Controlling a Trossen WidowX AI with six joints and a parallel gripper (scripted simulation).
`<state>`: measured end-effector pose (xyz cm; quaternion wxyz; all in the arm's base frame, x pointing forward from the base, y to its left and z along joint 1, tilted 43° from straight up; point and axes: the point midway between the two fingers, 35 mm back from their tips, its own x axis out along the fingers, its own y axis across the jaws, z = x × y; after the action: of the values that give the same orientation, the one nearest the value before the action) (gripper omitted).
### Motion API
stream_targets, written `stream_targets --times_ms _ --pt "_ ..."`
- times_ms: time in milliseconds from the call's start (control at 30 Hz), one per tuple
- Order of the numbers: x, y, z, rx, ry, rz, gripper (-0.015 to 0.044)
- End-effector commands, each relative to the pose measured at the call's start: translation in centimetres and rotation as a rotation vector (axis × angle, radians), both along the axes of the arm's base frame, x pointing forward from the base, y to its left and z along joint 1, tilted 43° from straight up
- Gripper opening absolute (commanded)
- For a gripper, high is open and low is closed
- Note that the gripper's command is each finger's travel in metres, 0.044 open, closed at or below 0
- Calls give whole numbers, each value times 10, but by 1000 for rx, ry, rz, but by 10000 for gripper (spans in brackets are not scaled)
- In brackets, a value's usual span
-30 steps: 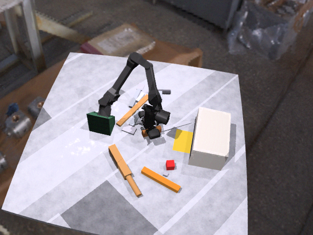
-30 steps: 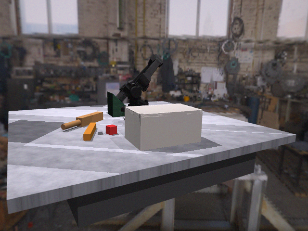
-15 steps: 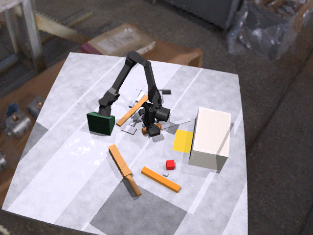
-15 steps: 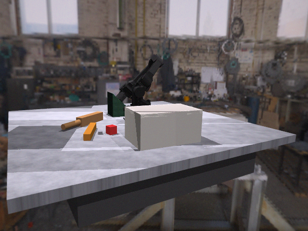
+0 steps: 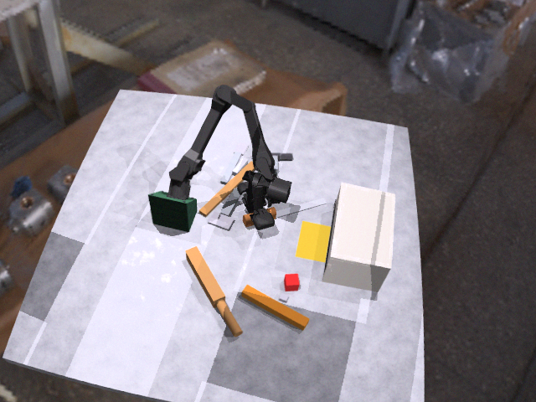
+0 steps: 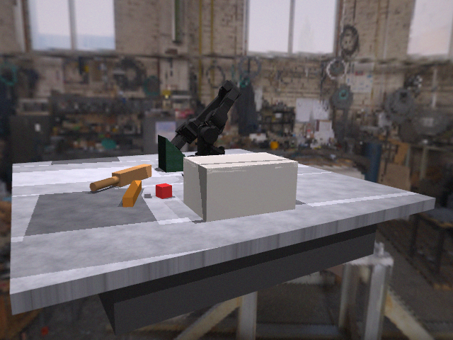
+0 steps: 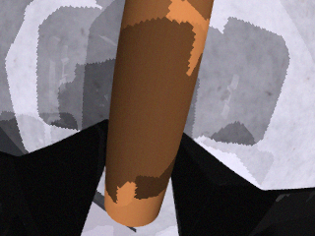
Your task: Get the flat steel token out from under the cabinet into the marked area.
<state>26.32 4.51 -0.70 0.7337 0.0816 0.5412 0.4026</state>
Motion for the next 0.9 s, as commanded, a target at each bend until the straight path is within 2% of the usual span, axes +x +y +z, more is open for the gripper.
stream_targets --times_ms 0,867 --pt "-1 3 4 0 -3 -4 0" --pt "-5 24 23 2 -2 -4 0"
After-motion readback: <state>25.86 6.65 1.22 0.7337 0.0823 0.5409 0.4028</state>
